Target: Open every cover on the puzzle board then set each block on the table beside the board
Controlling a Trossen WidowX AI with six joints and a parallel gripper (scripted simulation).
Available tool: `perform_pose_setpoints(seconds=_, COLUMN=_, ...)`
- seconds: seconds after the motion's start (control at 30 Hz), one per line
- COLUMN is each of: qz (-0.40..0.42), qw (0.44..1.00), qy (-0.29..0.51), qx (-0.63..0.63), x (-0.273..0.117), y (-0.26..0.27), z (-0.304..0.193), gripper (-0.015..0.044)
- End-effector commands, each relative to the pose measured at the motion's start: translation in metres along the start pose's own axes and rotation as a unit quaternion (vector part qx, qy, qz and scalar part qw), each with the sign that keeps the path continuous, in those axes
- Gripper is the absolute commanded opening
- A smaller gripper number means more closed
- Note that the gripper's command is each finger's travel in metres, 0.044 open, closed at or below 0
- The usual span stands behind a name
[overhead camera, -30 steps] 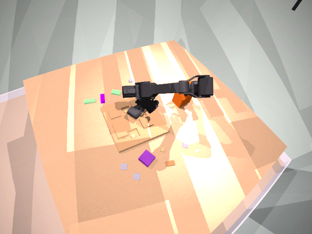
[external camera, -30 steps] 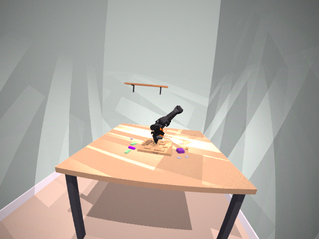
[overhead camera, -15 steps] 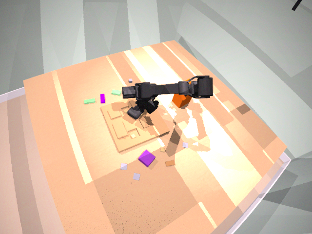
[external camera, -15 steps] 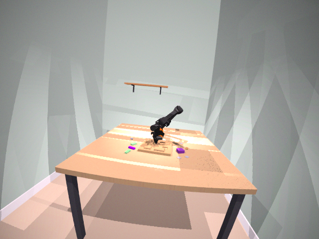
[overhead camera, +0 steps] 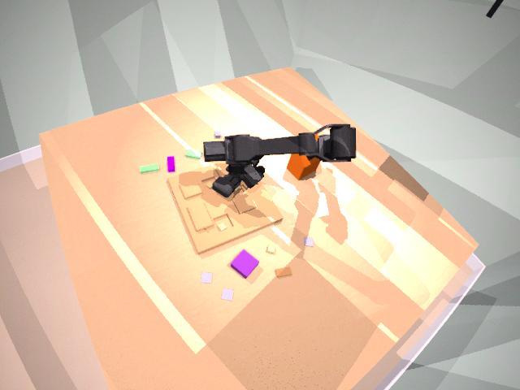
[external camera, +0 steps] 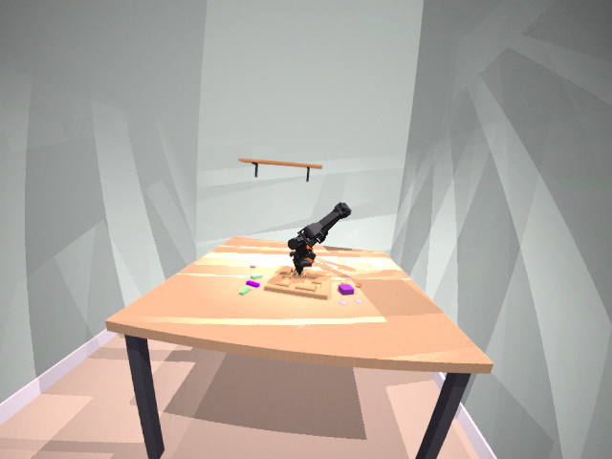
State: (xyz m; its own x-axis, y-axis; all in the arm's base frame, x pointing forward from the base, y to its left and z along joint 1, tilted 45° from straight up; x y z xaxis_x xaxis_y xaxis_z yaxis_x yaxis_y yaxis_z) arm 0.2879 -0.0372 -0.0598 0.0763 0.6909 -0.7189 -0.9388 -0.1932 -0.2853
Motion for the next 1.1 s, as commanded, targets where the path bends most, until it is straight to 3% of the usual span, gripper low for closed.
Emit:
perform_pose_setpoints(seconds=0.0, qz=0.000, qw=1.000, qy=0.002, qx=-0.002, x=-0.006, y=-0.001, z=-0.001, gripper=0.0080)
perform_pose_setpoints(seconds=1.07, qz=0.001, qw=1.000, qy=0.002, qx=-0.001, x=-0.054, y=-0.001, z=-0.001, gripper=0.0080)
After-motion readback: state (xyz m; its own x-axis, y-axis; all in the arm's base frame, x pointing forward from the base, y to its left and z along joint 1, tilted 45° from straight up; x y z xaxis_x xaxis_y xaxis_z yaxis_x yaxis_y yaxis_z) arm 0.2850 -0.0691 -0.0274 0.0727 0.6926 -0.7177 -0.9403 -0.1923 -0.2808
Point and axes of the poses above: the point midway between the two fingers, 35 mm back from their tips, its own x axis out along the fingers, its own y axis across the jaws, z = x × y, the point moved 2 cm from there along -x, back along the fingers, and after that the axes turned 2 degrees about -x, right-handed, at the moved point
